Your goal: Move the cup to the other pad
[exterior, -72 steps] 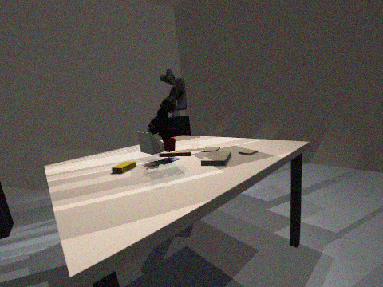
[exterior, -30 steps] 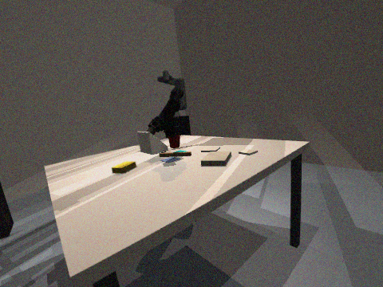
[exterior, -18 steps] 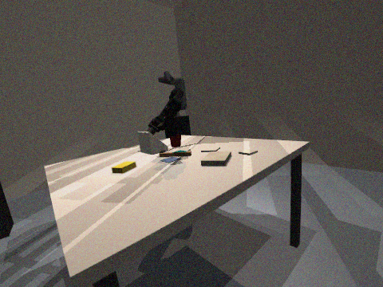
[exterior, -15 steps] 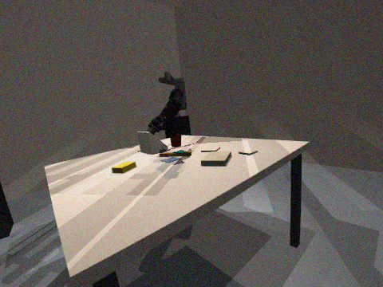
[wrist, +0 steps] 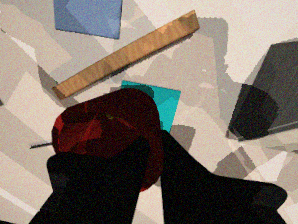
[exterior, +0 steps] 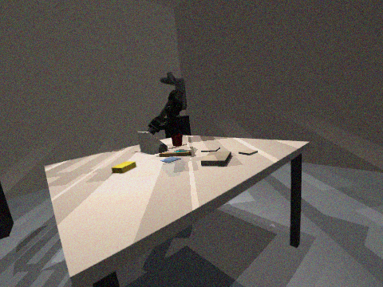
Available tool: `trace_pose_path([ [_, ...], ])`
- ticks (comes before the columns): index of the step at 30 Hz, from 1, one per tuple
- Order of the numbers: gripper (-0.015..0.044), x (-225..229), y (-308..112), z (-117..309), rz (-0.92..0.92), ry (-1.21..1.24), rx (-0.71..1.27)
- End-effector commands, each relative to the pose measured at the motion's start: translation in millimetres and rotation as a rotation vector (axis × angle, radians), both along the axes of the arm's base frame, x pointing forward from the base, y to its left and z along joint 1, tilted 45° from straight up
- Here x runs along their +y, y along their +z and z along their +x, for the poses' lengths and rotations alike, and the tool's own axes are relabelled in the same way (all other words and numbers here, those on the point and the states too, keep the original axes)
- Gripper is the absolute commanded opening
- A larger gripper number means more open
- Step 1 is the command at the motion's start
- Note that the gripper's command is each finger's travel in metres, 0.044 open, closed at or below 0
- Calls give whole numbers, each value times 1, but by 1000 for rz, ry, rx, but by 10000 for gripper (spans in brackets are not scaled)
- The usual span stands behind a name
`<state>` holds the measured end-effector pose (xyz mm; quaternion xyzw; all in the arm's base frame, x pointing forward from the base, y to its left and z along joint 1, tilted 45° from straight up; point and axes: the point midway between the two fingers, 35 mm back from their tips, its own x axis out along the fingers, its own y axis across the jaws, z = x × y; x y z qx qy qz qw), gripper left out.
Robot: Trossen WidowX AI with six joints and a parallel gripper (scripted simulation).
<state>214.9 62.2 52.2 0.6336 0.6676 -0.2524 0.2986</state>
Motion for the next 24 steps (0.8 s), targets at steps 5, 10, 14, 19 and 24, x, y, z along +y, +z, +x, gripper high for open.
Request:
trace_pose_path([
  [5,0,8,6,-12,5,-5,13],
  [10,0,12,9,-17,6,-5,13],
  [14,0,14,10,-20,6,-5,13],
  [19,0,17,7,-19,5,-5,13],
  [24,0,21,3,-19,5,-5,13],
])
